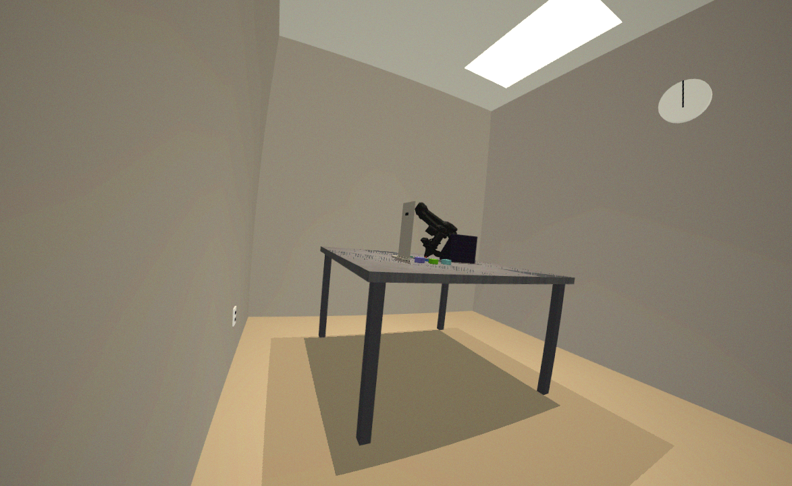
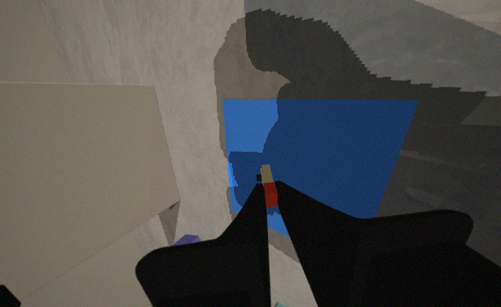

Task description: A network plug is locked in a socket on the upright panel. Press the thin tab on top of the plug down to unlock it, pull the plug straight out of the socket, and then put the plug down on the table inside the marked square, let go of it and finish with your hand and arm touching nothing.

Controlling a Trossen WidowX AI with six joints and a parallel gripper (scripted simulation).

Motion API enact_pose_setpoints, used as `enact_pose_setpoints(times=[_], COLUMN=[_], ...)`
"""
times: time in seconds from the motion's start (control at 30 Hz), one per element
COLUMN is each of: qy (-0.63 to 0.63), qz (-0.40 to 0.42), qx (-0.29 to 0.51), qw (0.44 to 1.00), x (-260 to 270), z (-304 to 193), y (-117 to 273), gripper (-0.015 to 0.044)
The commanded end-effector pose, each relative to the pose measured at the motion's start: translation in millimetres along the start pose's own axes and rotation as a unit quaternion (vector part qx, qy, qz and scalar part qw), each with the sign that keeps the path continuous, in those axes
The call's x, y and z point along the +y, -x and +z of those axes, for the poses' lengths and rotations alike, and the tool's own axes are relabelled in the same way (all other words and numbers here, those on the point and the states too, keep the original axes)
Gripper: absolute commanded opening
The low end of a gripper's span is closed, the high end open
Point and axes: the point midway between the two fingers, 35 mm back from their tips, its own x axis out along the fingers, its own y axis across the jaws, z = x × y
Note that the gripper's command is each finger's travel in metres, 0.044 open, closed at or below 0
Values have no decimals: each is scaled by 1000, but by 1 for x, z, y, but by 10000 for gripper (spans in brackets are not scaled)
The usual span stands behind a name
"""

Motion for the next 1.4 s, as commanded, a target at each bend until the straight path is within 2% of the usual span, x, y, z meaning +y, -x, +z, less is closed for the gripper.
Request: enact_pose_setpoints(times=[0.0,0.07,1.37], qy=[0,0,-1], qz=[0,0,-1], qx=[0,0,3], qw=[1000,1000,1000], x=[0,0,3], z=[0,0,-2], y=[0,0,25], gripper=[105,156,156])
